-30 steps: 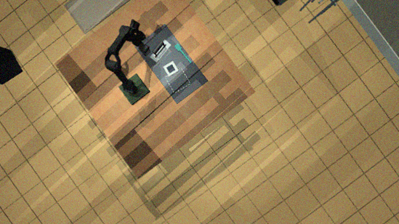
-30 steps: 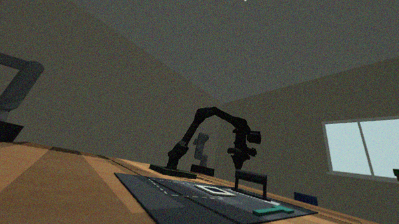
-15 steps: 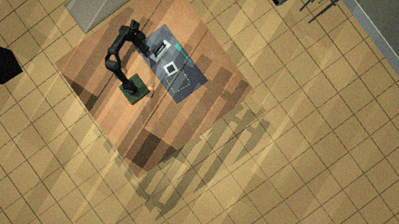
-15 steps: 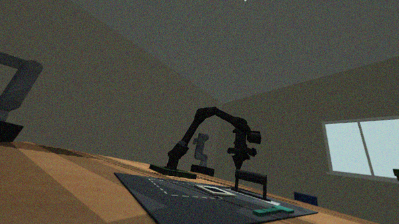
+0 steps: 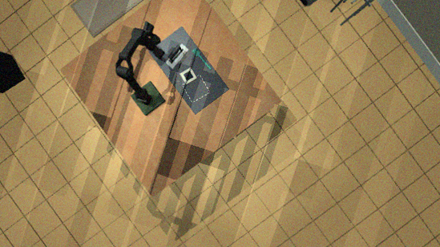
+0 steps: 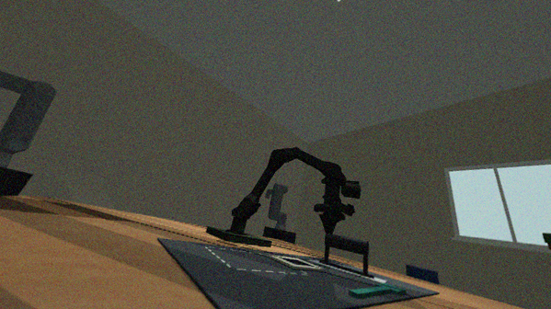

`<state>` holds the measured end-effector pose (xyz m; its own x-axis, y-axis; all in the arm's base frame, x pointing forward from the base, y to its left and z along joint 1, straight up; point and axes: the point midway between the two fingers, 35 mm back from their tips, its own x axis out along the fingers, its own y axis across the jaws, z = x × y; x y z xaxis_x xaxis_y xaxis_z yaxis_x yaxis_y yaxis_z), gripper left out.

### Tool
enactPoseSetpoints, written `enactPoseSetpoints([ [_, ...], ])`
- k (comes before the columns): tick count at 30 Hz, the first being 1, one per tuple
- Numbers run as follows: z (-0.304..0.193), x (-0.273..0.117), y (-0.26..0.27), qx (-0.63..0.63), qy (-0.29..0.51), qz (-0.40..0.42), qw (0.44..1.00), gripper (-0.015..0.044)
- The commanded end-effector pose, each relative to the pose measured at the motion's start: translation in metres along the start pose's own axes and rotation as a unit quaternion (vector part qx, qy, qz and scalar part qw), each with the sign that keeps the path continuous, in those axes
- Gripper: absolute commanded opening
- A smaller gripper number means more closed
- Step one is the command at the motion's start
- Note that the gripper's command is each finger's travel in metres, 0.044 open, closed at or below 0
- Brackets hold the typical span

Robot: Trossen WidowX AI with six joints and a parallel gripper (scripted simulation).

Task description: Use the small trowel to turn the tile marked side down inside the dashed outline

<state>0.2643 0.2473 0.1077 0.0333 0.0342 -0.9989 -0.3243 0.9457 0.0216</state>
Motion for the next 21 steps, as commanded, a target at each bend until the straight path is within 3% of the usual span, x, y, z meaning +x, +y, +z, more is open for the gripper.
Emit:
enactPoseSetpoints([
  [1, 0.0000, 0.0000, 0.0000, 0.000, 0.000, 0.000, 1.000, 0.0100],
  [16, 0.0000, 0.0000, 0.0000, 0.000, 0.000, 0.000, 1.000, 0.0100],
  [20, 0.0000, 0.0000, 0.0000, 0.000, 0.000, 0.000, 1.000, 0.0000],
  [21, 0.0000, 0.0000, 0.0000, 0.000, 0.000, 0.000, 1.000, 0.0000],
])
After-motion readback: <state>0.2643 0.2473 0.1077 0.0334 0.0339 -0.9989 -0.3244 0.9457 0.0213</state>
